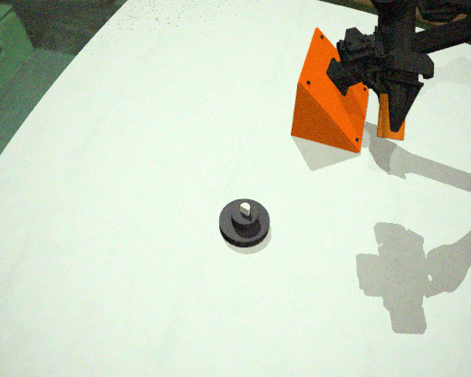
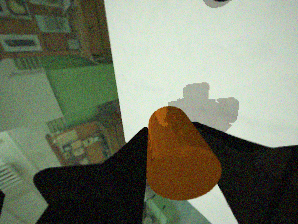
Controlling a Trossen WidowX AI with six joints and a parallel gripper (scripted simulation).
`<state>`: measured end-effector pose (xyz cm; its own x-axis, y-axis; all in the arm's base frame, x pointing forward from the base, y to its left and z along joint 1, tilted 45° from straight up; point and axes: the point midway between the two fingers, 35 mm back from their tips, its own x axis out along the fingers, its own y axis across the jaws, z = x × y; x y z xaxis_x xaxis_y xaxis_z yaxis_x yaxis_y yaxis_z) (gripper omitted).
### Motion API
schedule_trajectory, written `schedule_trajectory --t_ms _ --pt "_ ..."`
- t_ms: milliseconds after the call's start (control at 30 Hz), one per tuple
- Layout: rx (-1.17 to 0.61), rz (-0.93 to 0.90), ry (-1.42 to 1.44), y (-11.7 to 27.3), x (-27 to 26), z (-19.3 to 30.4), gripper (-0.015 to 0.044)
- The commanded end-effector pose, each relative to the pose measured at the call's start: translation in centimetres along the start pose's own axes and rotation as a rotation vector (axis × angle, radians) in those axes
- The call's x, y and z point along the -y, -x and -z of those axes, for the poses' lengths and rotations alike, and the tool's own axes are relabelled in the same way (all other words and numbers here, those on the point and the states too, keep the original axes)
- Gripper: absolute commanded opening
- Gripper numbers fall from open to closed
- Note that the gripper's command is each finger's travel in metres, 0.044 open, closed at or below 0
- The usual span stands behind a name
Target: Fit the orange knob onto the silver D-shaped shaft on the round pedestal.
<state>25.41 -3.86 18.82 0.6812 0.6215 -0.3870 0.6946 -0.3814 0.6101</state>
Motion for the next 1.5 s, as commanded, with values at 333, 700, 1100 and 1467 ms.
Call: schedule_trajectory --t_ms 333,700,1100,1467 --pt "-0.002 -0.097 0.002 0.91 -0.42 0.47 0.0" --pt "-0.002 -0.097 0.002 0.91 -0.42 0.47 0.0" --pt "-0.002 -0.097 0.002 0.91 -0.42 0.47 0.0" --pt "-0.006 -0.061 0.006 0.4 -0.02 0.7 0.0"
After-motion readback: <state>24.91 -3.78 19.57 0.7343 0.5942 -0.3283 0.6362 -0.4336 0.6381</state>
